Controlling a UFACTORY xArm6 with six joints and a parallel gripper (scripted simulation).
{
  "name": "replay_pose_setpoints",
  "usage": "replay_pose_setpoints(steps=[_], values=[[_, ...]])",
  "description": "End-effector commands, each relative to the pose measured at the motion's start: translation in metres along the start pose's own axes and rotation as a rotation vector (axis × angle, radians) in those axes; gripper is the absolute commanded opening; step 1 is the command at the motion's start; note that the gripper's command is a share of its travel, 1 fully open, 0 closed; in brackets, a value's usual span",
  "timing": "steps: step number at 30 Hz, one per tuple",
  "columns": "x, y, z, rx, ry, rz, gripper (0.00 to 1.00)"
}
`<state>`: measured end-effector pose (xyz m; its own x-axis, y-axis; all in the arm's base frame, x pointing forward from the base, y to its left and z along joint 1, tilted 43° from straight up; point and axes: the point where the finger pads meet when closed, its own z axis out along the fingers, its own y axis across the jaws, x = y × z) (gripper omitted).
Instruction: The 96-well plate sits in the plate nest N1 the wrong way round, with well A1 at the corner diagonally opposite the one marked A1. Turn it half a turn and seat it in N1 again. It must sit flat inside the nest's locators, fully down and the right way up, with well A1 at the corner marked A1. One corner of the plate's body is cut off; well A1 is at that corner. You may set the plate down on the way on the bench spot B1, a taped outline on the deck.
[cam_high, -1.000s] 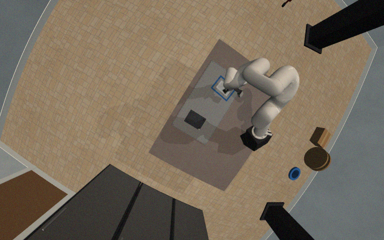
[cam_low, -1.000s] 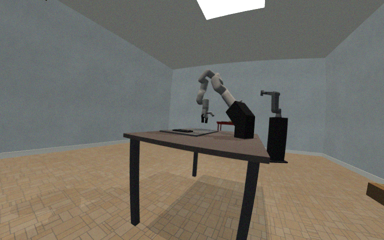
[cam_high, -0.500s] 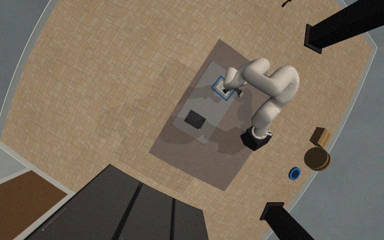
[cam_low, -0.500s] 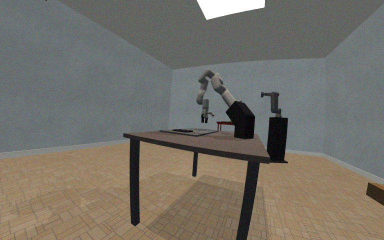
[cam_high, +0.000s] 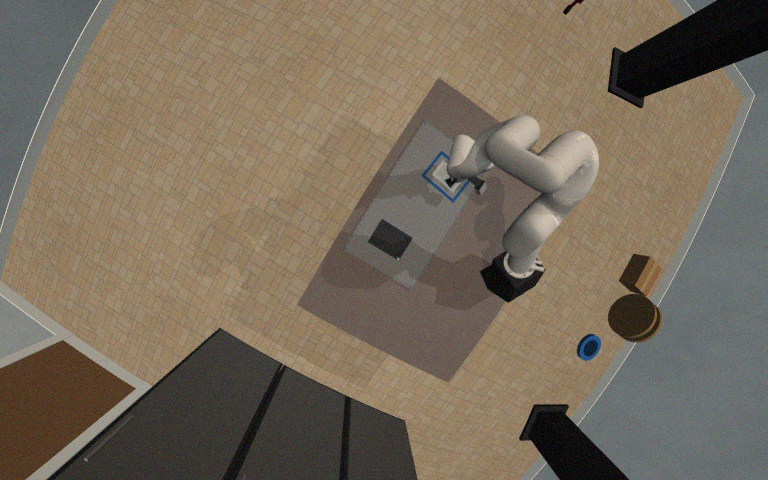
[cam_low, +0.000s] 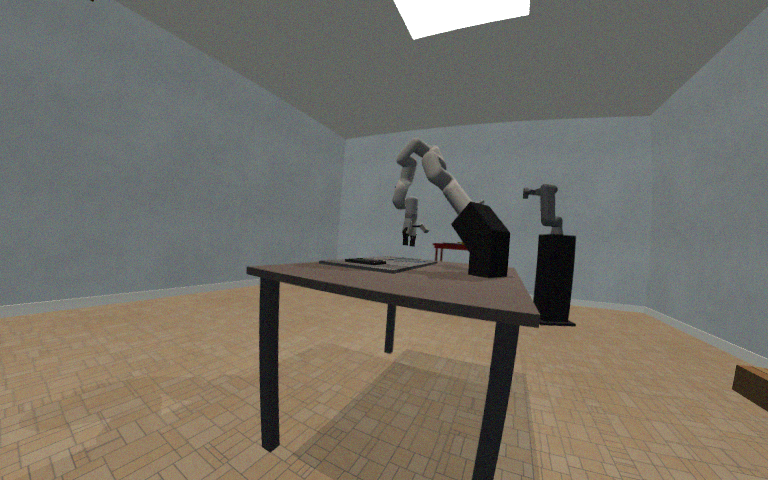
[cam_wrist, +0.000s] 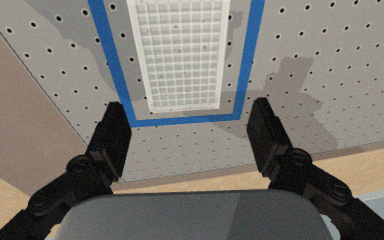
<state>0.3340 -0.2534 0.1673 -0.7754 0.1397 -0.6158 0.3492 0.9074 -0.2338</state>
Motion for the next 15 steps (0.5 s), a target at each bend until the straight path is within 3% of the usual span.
replay_pose_setpoints(steps=[1, 15], values=[[-0.001, 0.0, 0.0, 0.059, -0.019, 0.0, 1.0], [-0.001, -0.001, 0.023, 0.059, -0.019, 0.0, 1.0]])
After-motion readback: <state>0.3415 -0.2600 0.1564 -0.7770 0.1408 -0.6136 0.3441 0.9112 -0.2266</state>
